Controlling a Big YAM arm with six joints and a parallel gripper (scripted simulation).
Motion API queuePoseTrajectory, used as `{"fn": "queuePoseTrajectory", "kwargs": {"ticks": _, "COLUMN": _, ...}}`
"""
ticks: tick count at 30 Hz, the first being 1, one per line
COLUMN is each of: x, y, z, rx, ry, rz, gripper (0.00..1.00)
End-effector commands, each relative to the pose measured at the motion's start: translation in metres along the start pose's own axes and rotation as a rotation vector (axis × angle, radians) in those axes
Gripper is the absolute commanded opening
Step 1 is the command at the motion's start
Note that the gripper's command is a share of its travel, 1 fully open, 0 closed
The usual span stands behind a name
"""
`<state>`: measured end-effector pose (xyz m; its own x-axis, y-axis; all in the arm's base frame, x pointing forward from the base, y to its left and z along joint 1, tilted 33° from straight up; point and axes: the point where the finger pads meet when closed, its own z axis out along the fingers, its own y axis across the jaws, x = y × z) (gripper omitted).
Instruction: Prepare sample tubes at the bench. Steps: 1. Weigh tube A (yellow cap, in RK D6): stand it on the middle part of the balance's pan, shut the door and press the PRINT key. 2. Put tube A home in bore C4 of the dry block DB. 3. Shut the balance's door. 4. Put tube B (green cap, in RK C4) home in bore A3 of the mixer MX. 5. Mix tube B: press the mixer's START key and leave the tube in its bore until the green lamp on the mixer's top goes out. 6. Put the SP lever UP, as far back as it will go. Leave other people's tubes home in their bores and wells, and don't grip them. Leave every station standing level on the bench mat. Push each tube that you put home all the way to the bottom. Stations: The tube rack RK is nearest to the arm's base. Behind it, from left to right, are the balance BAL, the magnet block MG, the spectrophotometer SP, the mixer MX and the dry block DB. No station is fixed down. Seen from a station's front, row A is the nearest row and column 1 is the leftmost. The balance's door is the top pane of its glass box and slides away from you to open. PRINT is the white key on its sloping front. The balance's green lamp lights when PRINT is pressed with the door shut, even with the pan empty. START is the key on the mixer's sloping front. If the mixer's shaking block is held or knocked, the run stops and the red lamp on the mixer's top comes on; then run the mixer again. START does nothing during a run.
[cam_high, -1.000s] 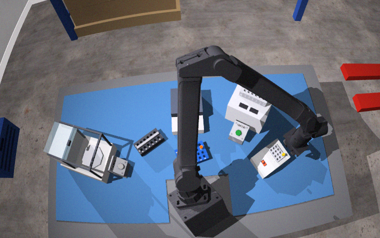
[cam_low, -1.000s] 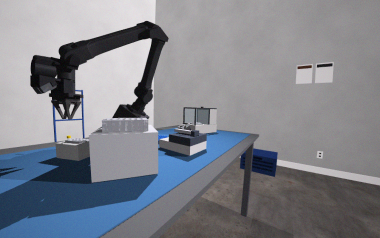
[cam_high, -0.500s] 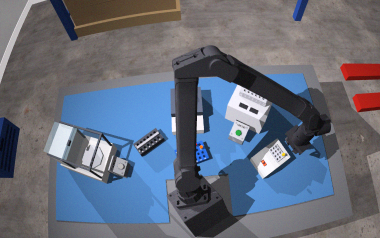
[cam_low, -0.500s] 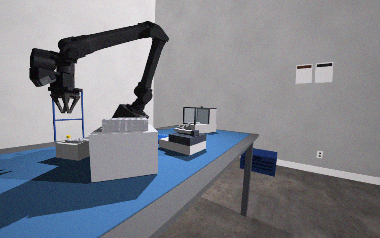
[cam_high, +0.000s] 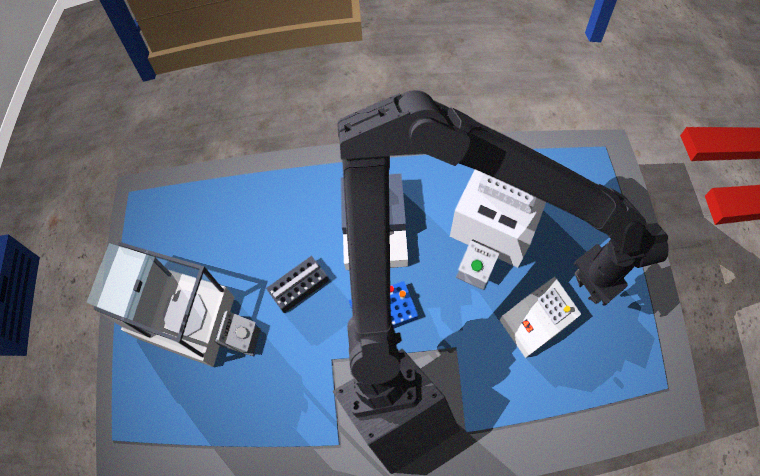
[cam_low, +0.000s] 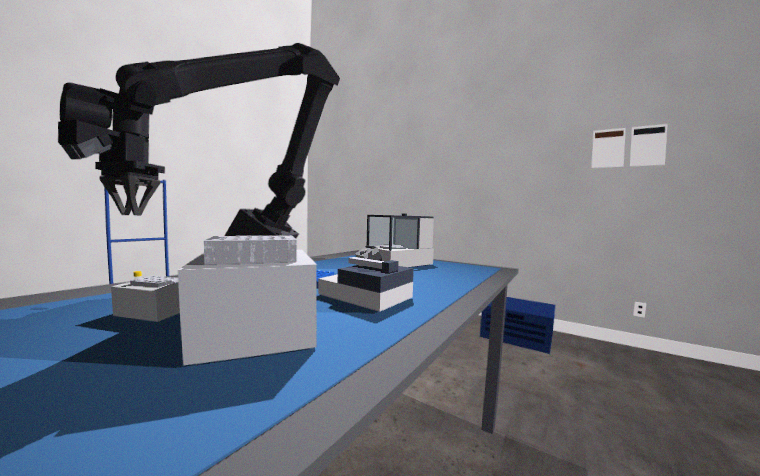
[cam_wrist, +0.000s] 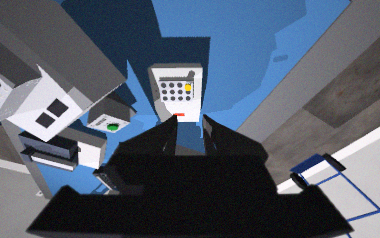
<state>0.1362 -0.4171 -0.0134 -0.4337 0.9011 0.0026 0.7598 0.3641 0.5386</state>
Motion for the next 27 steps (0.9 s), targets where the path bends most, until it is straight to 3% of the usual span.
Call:
{"fn": "queuePoseTrajectory", "kwargs": {"ticks": 1, "x": -0.011, "y": -0.004, "z": -0.024, "rx": 0.012, "ry": -0.033, "rz": -0.014, "gripper": 0.30}}
{"fn": "queuePoseTrajectory", "kwargs": {"ticks": 12, "x": -0.013, "y": -0.003, "z": -0.044, "rx": 0.015, "ry": -0.036, "rz": -0.022, "gripper": 0.30}}
{"fn": "queuePoseTrajectory", "kwargs": {"ticks": 15, "x": -0.014, "y": -0.006, "z": -0.037, "rx": 0.007, "ry": -0.018, "rz": -0.016, "gripper": 0.30}}
{"fn": "queuePoseTrajectory", "kwargs": {"ticks": 19, "x": -0.016, "y": -0.004, "z": -0.057, "rx": 0.019, "ry": -0.045, "rz": -0.023, "gripper": 0.30}}
{"fn": "queuePoseTrajectory", "kwargs": {"ticks": 27, "x": -0.013, "y": -0.003, "z": -0.068, "rx": 0.017, "ry": -0.038, "rz": -0.022, "gripper": 0.30}}
